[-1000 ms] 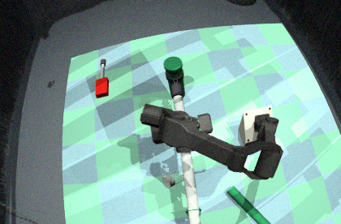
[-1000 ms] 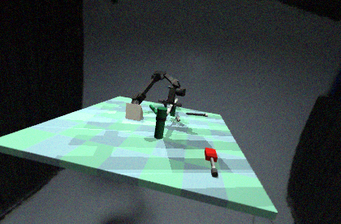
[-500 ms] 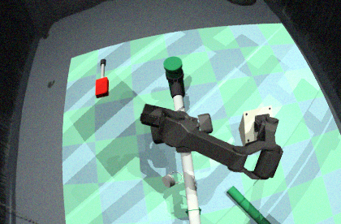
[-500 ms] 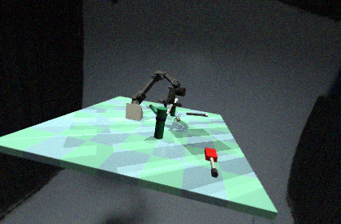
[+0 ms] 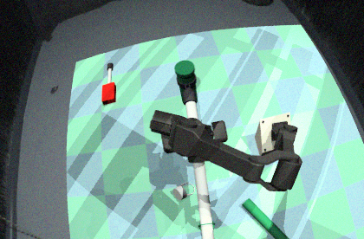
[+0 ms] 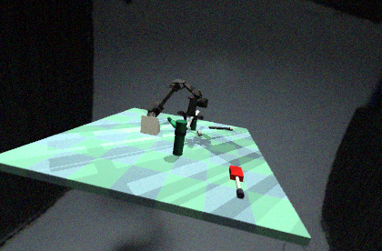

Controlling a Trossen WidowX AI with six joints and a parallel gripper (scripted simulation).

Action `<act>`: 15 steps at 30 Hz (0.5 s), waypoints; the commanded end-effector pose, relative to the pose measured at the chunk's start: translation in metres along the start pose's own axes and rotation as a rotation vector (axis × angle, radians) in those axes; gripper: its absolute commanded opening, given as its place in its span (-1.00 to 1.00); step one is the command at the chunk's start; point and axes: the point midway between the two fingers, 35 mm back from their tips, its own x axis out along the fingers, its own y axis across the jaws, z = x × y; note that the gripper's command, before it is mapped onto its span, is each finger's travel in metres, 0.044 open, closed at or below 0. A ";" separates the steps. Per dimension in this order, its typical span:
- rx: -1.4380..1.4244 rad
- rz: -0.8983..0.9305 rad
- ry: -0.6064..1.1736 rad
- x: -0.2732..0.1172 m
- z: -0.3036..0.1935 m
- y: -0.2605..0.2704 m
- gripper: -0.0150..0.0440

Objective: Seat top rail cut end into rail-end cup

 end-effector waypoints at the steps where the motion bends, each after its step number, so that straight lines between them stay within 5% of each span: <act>1: -0.003 -0.009 0.014 -0.005 -0.005 -0.002 -0.49; 15: -0.003 -0.009 0.014 -0.006 -0.008 -0.002 -0.49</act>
